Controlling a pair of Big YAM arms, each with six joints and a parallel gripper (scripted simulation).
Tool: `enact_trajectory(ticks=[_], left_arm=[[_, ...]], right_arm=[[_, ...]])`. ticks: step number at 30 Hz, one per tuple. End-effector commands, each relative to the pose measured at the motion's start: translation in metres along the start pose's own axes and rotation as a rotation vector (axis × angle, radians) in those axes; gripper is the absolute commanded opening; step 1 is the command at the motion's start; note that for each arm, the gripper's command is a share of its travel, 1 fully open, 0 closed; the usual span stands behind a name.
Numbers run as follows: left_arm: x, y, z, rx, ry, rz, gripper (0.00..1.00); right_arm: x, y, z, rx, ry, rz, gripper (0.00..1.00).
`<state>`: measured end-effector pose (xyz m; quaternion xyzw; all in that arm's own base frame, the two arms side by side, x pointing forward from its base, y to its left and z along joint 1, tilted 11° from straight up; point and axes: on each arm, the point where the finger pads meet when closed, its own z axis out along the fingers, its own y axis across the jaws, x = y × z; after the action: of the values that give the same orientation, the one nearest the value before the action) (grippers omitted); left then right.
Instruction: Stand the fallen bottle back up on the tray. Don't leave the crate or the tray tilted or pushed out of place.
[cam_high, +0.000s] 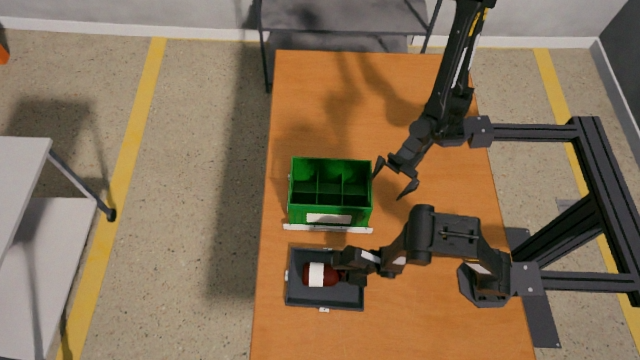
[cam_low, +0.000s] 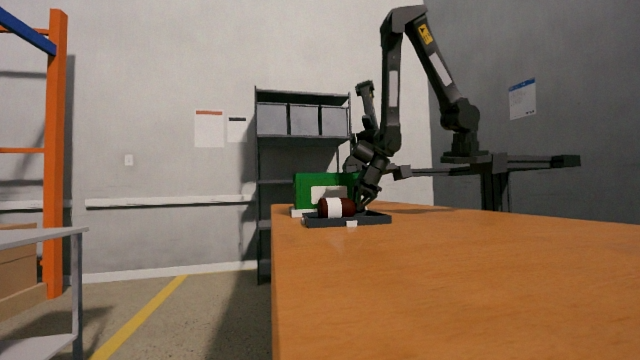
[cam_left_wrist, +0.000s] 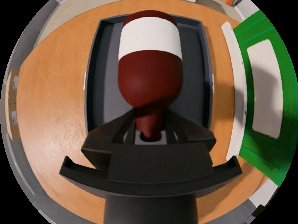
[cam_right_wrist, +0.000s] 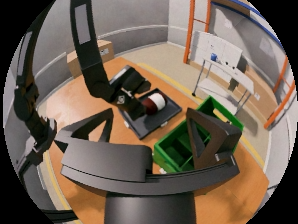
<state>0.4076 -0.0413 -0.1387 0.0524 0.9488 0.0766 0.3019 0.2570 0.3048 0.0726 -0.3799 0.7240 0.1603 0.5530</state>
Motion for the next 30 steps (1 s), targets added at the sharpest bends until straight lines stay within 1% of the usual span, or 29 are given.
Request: enact_trajectory(ticks=[1, 3, 5, 7, 8, 9, 11, 12, 15, 18, 20, 21, 25, 28, 30], left_arm=[[-0.006, 0.001, -0.002, 0.001, -0.025, -0.001, 0.31], [-0.006, 0.001, -0.002, 0.001, -0.025, -0.001, 0.31], [-0.004, 0.001, -0.003, 0.002, -0.023, -0.001, 0.28], [-0.004, 0.001, -0.003, 0.002, -0.023, -0.001, 0.05], [-0.005, 0.001, -0.003, 0.002, -0.024, -0.001, 0.0], [-0.003, 0.0, -0.004, 0.003, -0.024, 0.0, 0.0], [-0.009, 0.0, -0.008, 0.003, -0.029, -0.003, 0.23], [-0.009, -0.002, -0.01, 0.006, -0.027, -0.001, 0.29], [-0.013, -0.004, -0.022, 0.006, -0.018, -0.003, 0.29], [-0.025, -0.004, -0.044, 0.006, -0.019, -0.003, 0.29], [-0.025, -0.004, -0.044, 0.006, -0.019, -0.003, 0.29], [-0.033, -0.004, -0.051, 0.006, -0.024, -0.004, 0.29], [-0.044, -0.004, -0.072, 0.006, -0.024, -0.004, 0.29], [-0.054, -0.004, -0.073, 0.006, -0.03, 0.007, 0.29], [-0.062, 0.001, -0.074, 0.0, -0.024, -0.001, 0.29]], right_arm=[[-0.006, 0.001, 0.001, -0.002, -0.018, -0.003, 1.0], [-0.006, 0.001, 0.001, -0.002, -0.018, -0.003, 1.0], [-0.006, 0.001, 0.001, -0.002, -0.018, -0.003, 1.0], [-0.006, 0.001, 0.001, -0.002, -0.018, -0.003, 1.0], [-0.006, 0.001, 0.001, -0.002, -0.018, -0.003, 1.0], [-0.006, 0.001, 0.001, -0.002, -0.018, -0.003, 1.0], [-0.006, 0.001, 0.001, -0.002, -0.018, -0.003, 1.0], [-0.006, 0.001, 0.001, -0.002, -0.018, -0.003, 1.0], [-0.006, 0.001, 0.001, -0.002, -0.018, -0.003, 1.0], [-0.006, 0.001, 0.001, -0.002, -0.018, -0.003, 1.0], [-0.006, 0.001, 0.001, -0.002, -0.018, -0.003, 1.0], [-0.006, 0.001, 0.001, -0.002, -0.018, -0.003, 1.0], [-0.006, 0.001, 0.001, -0.002, -0.018, -0.003, 1.0], [-0.006, 0.001, 0.001, -0.002, -0.018, -0.003, 1.0], [-0.006, 0.001, 0.001, -0.002, -0.018, -0.003, 1.0]])
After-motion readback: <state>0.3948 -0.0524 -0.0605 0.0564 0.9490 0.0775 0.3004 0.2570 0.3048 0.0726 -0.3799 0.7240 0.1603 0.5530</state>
